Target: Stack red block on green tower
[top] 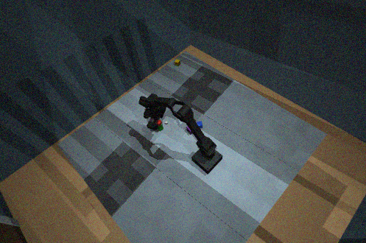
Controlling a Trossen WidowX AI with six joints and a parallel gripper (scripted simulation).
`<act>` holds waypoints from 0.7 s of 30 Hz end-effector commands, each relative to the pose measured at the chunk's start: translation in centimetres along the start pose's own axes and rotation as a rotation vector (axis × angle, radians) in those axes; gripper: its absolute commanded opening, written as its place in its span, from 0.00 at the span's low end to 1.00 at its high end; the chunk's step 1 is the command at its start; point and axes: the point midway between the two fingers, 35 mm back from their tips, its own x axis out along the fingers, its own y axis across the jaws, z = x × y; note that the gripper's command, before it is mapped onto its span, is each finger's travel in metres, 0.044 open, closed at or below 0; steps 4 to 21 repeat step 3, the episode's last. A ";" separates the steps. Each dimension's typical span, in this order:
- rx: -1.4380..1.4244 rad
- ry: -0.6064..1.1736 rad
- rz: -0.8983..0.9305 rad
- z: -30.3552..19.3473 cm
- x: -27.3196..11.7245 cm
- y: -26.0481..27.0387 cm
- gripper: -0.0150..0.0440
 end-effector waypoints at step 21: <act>0.000 0.000 0.000 0.0 0.0 0.0 1.00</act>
